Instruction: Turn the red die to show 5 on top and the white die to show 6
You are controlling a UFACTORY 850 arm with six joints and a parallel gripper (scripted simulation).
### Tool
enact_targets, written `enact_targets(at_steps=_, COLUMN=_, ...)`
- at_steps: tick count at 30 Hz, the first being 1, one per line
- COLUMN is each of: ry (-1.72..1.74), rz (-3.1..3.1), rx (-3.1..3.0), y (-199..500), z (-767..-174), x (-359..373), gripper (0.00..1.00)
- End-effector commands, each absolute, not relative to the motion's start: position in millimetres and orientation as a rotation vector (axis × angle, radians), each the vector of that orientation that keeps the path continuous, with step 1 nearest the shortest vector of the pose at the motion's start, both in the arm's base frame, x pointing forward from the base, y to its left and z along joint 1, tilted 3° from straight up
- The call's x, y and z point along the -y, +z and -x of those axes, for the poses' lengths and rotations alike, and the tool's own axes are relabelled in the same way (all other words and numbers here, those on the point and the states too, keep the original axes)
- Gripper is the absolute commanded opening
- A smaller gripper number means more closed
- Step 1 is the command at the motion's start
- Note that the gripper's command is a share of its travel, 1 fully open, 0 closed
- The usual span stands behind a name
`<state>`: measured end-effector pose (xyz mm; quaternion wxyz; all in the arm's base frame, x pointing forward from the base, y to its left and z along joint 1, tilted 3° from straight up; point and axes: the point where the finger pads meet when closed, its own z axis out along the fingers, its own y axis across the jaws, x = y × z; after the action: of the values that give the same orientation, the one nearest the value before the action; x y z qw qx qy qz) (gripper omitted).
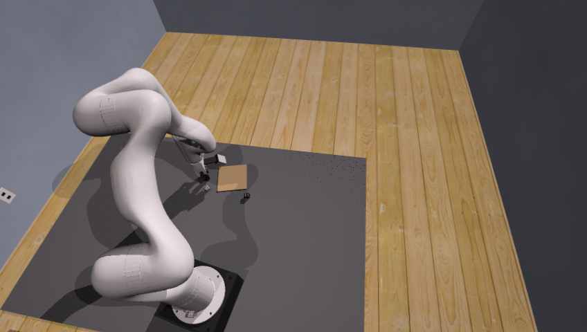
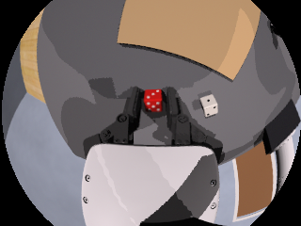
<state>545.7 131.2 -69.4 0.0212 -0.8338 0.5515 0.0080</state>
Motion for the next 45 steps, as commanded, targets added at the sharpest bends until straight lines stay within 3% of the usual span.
enact_targets(at_steps=1, ry=0.023, rz=2.584, rx=-1.709, y=-69, z=-547, x=-131, gripper=0.36)
enact_targets(at_steps=4, ry=0.023, rz=2.584, rx=-1.709, y=-69, z=-547, x=-131, gripper=0.36)
enact_targets(at_steps=5, ry=0.023, rz=2.584, rx=-1.709, y=-69, z=-547, x=-131, gripper=0.15)
enact_targets(at_steps=45, ry=0.023, rz=2.584, rx=-1.709, y=-54, z=-547, x=-131, gripper=0.15)
